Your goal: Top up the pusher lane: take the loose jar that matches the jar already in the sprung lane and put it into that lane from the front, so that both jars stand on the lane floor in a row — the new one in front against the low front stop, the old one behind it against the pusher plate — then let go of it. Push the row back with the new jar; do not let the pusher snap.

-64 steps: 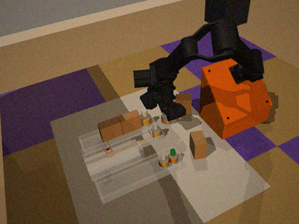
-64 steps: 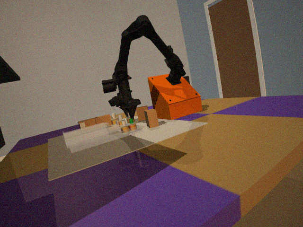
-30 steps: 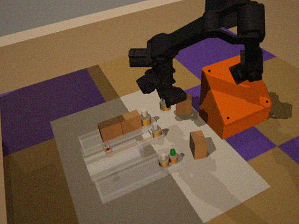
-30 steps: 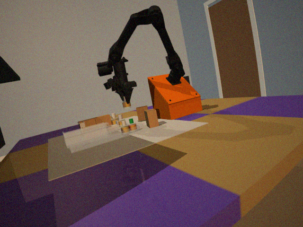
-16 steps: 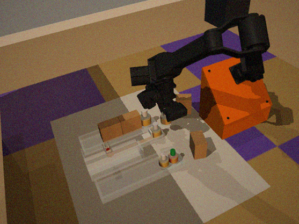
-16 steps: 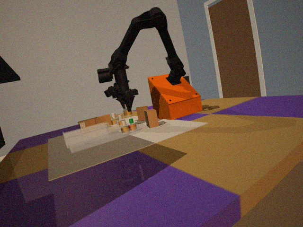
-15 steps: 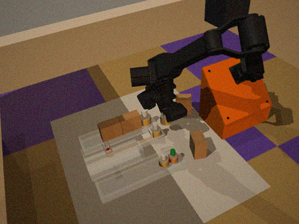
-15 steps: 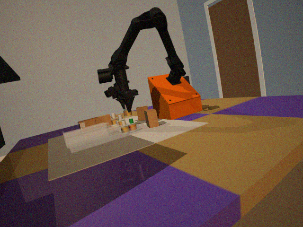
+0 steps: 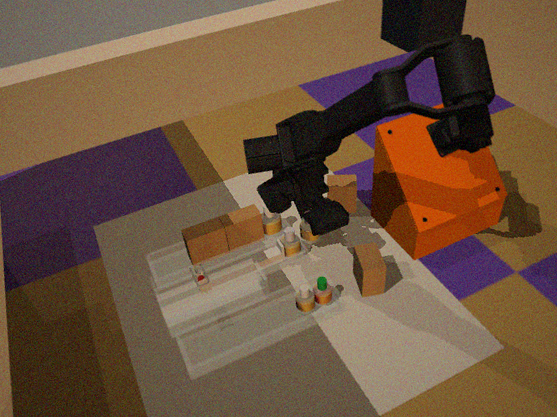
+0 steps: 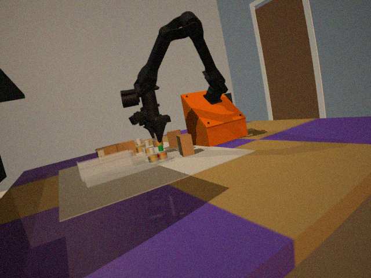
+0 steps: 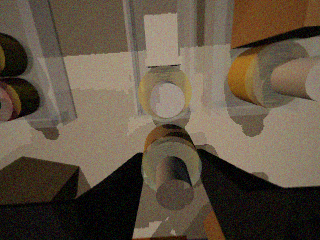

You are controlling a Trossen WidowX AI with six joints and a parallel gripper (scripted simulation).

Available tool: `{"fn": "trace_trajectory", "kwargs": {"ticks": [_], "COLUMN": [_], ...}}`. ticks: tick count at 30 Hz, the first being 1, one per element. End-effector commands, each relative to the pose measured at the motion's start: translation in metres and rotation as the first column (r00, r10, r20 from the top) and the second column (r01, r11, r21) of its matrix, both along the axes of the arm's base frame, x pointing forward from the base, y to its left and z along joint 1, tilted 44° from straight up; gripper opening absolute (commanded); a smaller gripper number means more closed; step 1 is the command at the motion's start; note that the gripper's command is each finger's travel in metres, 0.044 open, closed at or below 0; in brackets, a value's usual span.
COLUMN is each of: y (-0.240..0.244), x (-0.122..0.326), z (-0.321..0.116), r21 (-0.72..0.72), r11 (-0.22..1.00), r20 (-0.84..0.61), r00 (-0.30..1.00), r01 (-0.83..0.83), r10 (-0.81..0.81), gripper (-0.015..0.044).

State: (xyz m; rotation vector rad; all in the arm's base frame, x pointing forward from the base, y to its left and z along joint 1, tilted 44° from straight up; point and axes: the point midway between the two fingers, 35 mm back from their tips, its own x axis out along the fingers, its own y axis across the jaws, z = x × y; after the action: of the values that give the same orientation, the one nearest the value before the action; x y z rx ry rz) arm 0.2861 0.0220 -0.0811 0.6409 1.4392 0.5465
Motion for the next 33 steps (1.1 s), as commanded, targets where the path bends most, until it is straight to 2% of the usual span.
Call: {"fn": "trace_trajectory", "kwargs": {"ticks": [1, 33], "y": [0.000, 0.000], "x": [0.003, 0.017], "z": [0.000, 0.000], "r21": [0.004, 0.004], "r11": [1.000, 1.000], "r20": [0.001, 0.002], "r00": [1.000, 1.000], "r01": [0.006, 0.006], "r10": [-0.006, -0.006], "gripper": [0.0000, 0.0000]}}
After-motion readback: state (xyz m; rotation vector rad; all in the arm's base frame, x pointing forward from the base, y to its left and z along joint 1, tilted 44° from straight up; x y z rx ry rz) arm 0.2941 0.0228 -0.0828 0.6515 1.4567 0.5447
